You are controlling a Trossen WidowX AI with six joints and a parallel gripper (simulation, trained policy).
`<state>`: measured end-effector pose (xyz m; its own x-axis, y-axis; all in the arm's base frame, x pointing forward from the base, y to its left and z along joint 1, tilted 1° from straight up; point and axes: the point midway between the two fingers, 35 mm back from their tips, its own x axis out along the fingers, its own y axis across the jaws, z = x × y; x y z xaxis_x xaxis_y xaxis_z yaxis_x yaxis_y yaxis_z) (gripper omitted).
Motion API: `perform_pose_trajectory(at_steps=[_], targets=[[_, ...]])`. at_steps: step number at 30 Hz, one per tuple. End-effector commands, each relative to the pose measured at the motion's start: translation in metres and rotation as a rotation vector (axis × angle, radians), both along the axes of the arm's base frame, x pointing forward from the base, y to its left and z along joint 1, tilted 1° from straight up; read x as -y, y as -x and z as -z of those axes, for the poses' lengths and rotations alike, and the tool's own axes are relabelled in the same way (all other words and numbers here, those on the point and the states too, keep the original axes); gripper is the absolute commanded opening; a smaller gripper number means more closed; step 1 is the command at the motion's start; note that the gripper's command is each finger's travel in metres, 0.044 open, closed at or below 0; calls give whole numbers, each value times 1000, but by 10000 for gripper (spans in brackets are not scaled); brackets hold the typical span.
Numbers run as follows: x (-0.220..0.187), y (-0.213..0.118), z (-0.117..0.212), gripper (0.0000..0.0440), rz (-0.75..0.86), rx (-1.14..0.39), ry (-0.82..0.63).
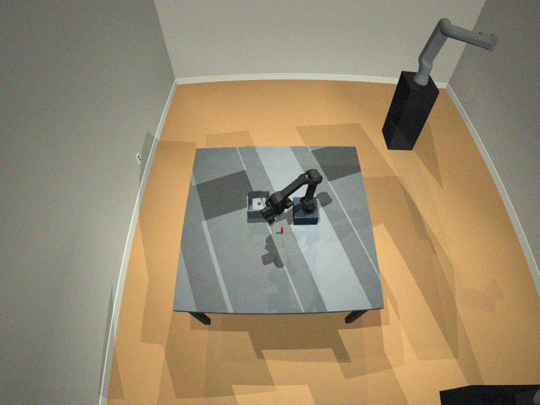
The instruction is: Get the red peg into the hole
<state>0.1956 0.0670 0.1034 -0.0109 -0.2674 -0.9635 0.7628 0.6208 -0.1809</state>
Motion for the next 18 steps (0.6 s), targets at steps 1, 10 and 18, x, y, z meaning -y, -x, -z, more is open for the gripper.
perform_pose_trajectory(at_steps=[1, 10, 18], targets=[[-5, 5, 15, 440, 40, -27, -1], [-17, 7, 56, 440, 108, -37, -11], [-29, 5, 95, 440, 122, 12, -52]])
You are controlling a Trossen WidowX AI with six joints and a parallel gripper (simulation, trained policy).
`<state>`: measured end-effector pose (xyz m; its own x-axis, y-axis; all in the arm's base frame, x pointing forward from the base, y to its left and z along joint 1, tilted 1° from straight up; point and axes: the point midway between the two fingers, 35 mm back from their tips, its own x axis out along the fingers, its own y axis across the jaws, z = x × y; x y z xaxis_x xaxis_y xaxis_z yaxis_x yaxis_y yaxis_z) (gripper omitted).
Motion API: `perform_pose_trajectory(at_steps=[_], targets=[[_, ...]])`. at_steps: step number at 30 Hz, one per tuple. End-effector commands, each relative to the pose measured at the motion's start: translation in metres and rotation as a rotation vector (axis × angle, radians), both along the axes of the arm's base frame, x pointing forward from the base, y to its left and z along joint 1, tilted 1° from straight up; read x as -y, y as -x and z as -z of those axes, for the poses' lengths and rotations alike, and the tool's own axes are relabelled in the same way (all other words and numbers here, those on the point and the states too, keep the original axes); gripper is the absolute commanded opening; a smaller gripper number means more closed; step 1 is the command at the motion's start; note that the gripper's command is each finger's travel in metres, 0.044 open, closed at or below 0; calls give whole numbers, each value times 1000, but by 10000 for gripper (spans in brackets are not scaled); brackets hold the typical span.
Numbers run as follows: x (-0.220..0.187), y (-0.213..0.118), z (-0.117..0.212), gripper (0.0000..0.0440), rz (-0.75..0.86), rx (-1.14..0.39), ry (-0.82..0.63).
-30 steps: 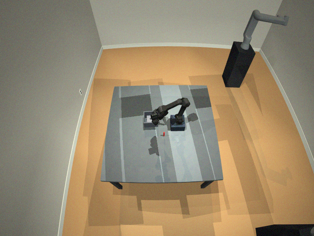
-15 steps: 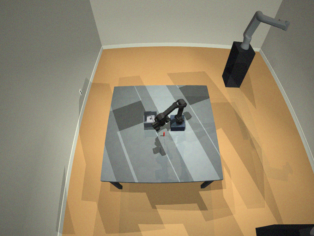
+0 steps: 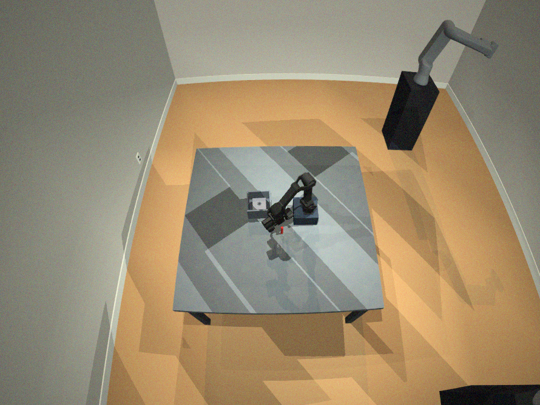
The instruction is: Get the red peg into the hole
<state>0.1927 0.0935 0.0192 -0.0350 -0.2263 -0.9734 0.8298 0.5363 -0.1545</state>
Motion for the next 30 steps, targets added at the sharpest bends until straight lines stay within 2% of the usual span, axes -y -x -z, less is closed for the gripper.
perform_pose_trajectory(at_steps=[1, 6, 8, 12, 25, 30], targets=[[-4, 2, 16, 440, 8, 16, -18], [-11, 3, 34, 433, 10, 46, -43], [-12, 5, 39, 418, 10, 50, -50], [-14, 10, 48, 343, 23, 42, -63], [-20, 13, 50, 7, 26, -26, -132], [-14, 4, 38, 0, -10, 25, -106]])
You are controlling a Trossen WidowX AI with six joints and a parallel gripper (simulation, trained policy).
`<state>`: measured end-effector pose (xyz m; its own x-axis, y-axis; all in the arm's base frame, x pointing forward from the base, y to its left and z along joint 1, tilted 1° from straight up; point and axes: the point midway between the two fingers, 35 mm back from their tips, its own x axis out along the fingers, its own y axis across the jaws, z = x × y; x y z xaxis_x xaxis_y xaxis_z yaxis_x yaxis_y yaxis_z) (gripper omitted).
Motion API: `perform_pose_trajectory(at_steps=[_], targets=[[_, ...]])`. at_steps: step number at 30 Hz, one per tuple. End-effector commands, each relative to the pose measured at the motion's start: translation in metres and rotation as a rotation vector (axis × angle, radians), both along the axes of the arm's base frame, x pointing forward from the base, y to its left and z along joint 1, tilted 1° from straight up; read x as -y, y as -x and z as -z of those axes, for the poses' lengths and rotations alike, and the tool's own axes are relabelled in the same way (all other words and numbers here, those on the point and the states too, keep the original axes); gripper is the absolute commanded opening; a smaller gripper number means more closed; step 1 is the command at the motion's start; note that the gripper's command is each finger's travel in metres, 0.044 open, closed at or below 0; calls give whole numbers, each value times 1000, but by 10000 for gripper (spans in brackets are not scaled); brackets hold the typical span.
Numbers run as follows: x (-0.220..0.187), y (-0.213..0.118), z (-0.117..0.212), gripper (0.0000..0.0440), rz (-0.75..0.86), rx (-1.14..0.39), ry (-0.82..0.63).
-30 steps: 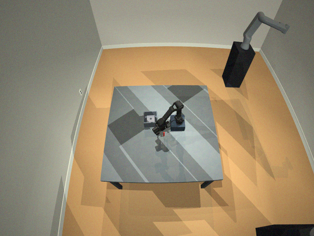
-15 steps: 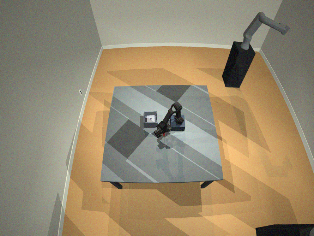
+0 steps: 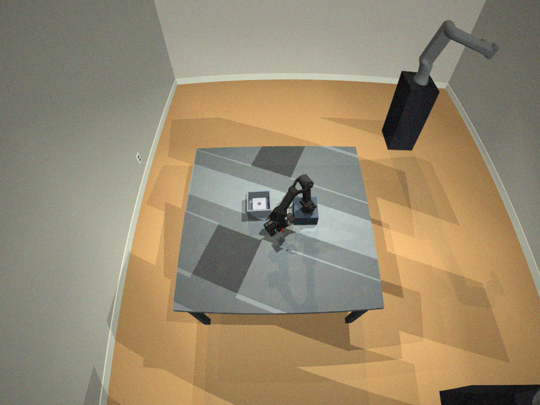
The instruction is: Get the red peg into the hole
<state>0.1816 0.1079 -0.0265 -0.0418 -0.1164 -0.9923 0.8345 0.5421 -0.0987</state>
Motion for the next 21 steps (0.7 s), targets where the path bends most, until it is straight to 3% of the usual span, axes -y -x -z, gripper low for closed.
perform_pose_trajectory(at_steps=[1, 21], targets=[[2, -8, -10, 0, -25, 38, 11], [31, -49, -76, 0, -145, 157, 107]])
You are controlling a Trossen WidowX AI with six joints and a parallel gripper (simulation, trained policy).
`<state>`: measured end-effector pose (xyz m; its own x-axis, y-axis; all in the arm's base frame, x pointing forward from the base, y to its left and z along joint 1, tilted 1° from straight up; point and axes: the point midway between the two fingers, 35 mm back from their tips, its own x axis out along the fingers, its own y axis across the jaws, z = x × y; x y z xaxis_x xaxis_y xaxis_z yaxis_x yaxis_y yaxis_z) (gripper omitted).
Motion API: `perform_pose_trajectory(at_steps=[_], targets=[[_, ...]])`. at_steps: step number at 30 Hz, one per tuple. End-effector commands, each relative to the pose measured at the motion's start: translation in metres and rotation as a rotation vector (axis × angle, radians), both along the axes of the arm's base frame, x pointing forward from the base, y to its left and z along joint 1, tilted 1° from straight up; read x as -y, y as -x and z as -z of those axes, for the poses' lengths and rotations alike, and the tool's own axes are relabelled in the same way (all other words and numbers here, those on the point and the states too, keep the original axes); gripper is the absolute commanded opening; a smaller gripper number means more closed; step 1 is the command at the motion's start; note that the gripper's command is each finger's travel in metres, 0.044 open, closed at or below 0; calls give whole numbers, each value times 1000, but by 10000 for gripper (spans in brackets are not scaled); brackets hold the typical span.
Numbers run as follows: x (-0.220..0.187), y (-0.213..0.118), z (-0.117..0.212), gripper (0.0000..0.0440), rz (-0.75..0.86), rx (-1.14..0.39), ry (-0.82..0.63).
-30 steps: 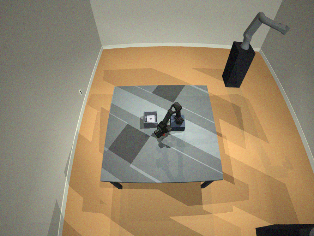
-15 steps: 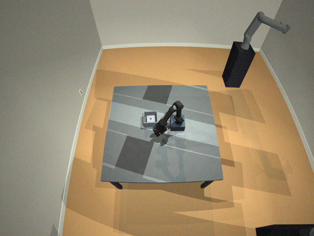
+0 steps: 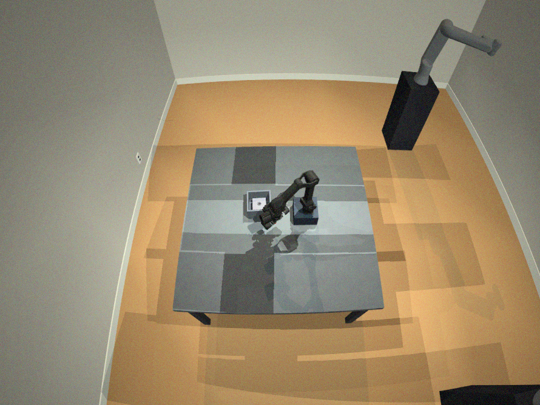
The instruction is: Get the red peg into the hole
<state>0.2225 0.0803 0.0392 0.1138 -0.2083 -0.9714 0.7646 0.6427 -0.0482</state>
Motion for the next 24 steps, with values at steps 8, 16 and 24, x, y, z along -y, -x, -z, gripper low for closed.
perform_pose_trajectory(at_steps=[8, 16, 24], targets=[[19, -31, -35, 0, -18, 52, 28], [44, -51, -49, 0, 9, 59, 36], [73, -67, -53, 0, 55, 66, 27]])
